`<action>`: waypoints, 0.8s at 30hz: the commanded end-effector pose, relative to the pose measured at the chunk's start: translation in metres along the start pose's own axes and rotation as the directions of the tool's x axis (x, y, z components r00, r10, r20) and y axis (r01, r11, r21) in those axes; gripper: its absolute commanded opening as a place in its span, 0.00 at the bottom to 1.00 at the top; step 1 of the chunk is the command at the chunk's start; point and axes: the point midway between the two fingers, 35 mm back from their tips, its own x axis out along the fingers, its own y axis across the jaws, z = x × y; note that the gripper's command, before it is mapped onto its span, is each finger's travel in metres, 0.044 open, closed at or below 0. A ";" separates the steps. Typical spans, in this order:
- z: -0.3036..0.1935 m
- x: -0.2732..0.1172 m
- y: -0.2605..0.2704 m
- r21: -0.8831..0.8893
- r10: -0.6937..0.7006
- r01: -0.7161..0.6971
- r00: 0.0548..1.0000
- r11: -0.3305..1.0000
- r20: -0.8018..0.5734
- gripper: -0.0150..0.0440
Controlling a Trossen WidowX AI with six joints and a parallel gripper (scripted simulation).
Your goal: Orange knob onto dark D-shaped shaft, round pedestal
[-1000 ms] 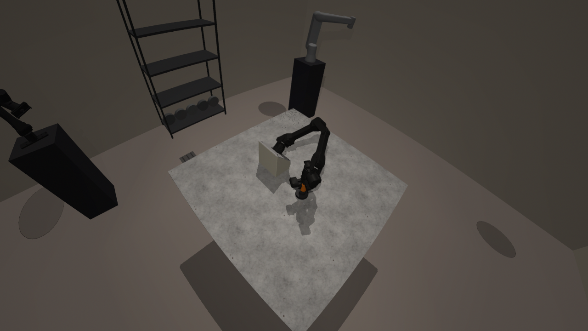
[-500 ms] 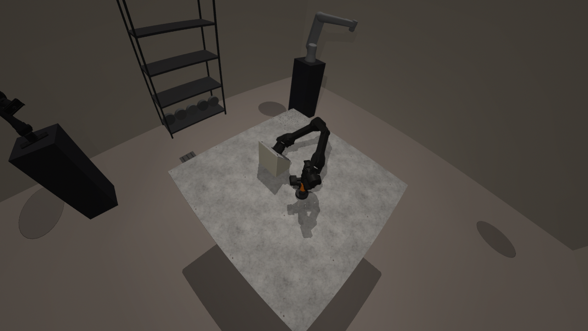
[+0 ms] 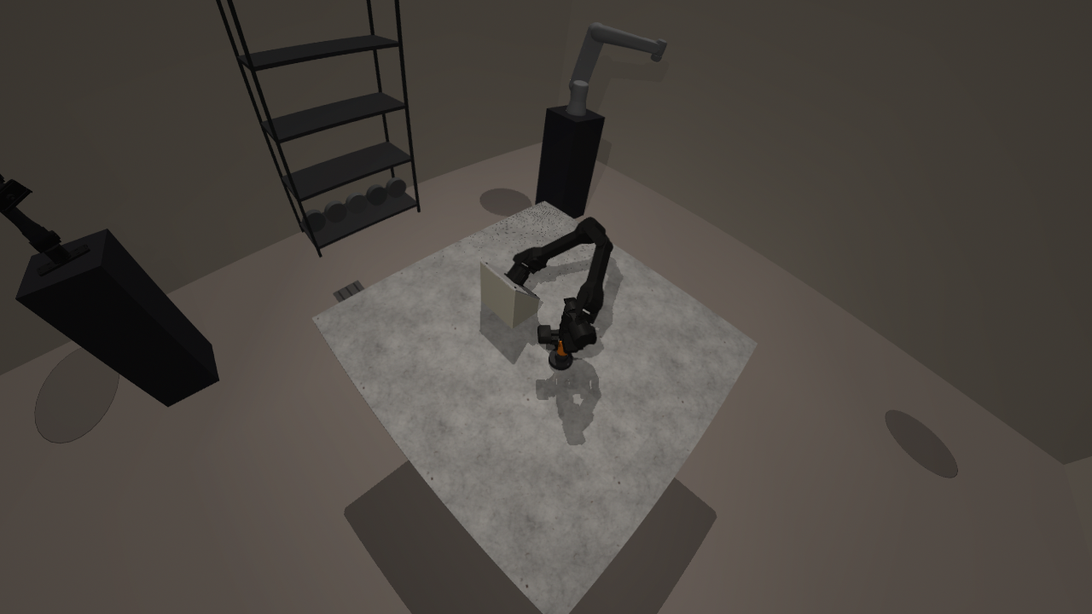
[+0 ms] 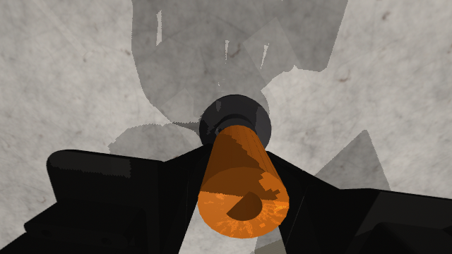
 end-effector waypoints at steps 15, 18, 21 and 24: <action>0.000 -0.005 0.002 0.171 0.000 0.000 1.000 0.985 0.001 0.25; 0.002 -0.004 0.003 0.212 0.000 0.000 1.000 0.977 0.001 0.25; 0.003 -0.003 0.002 0.212 0.000 0.000 1.000 0.977 0.001 0.25; 0.002 -0.002 0.002 0.212 0.000 0.000 1.000 0.977 0.001 0.25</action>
